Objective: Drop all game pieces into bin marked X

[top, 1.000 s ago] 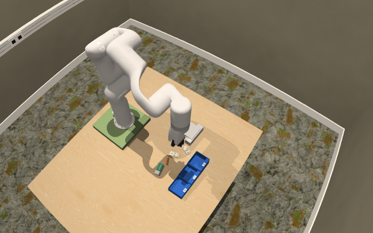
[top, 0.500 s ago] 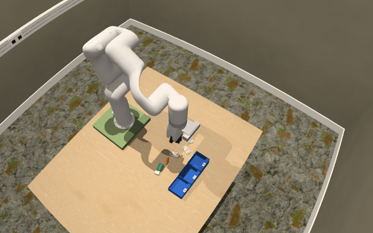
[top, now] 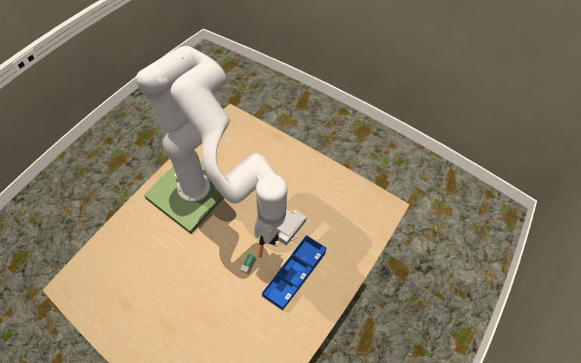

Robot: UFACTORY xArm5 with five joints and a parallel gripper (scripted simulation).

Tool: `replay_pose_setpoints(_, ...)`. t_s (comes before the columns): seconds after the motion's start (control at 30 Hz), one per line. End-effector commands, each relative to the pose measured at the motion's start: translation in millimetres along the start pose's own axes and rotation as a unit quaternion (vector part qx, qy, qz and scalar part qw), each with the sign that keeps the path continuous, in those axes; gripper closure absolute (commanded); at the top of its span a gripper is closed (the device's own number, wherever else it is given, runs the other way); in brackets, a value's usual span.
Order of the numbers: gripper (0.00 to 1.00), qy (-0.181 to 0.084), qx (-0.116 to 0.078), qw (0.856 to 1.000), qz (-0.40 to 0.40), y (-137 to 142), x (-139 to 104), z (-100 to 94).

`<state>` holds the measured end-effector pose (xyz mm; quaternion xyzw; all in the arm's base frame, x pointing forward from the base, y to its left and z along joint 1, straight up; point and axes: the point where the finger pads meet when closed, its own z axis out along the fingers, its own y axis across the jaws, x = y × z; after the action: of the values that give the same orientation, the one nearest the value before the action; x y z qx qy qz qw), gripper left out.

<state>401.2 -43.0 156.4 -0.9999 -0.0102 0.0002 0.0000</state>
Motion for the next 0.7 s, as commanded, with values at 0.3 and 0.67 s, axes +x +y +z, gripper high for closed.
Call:
replay_pose_setpoints(0.3,0.91,0.001,-0.003,1.000,-0.001,81,39,61.2)
replay_pose_setpoints(0.67,0.91,0.001,-0.003,1.000,-0.001,112,52,84.9)
